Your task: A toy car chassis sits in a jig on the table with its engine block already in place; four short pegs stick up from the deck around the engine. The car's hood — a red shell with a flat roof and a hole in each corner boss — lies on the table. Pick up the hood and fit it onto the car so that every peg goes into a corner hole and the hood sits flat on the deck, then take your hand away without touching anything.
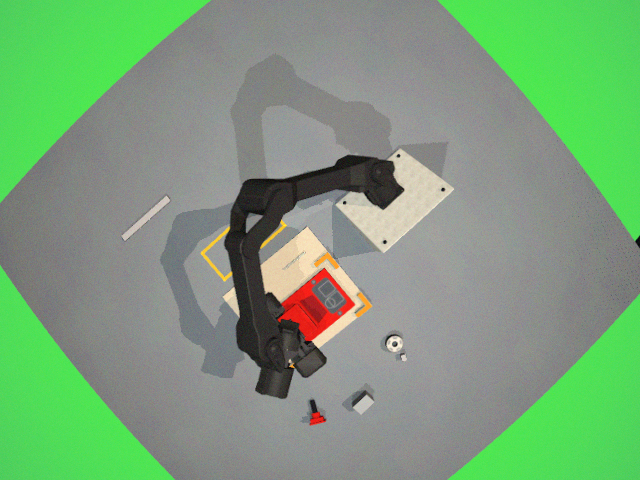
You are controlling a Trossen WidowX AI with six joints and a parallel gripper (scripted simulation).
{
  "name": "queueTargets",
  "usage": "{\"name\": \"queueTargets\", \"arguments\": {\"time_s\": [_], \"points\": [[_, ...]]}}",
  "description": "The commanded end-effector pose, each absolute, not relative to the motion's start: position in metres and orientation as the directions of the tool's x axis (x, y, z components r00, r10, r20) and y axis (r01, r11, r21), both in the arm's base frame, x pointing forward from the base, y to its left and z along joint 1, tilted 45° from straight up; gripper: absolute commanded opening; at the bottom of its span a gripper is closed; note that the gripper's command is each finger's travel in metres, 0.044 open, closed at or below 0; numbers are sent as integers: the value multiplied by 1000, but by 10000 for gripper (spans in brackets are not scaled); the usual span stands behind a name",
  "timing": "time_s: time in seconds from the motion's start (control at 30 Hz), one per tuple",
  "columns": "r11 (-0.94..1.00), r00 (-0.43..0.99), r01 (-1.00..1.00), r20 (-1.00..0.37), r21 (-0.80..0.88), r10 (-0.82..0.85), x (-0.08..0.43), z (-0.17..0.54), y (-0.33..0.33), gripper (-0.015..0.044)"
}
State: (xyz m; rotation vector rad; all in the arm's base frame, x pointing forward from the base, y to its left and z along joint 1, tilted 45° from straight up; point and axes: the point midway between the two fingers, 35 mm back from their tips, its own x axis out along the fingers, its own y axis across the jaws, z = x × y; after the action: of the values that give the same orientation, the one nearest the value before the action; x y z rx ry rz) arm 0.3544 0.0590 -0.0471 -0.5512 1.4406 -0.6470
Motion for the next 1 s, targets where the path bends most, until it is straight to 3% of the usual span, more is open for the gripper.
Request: {"name": "queueTargets", "arguments": {"time_s": [0.0, 0.97], "points": [[711, -2, 71, -713, -700, -701, 353, -54, 50, 0], [713, 5, 71, -714, -698, -700, 354, -52, 53, 0]]}}
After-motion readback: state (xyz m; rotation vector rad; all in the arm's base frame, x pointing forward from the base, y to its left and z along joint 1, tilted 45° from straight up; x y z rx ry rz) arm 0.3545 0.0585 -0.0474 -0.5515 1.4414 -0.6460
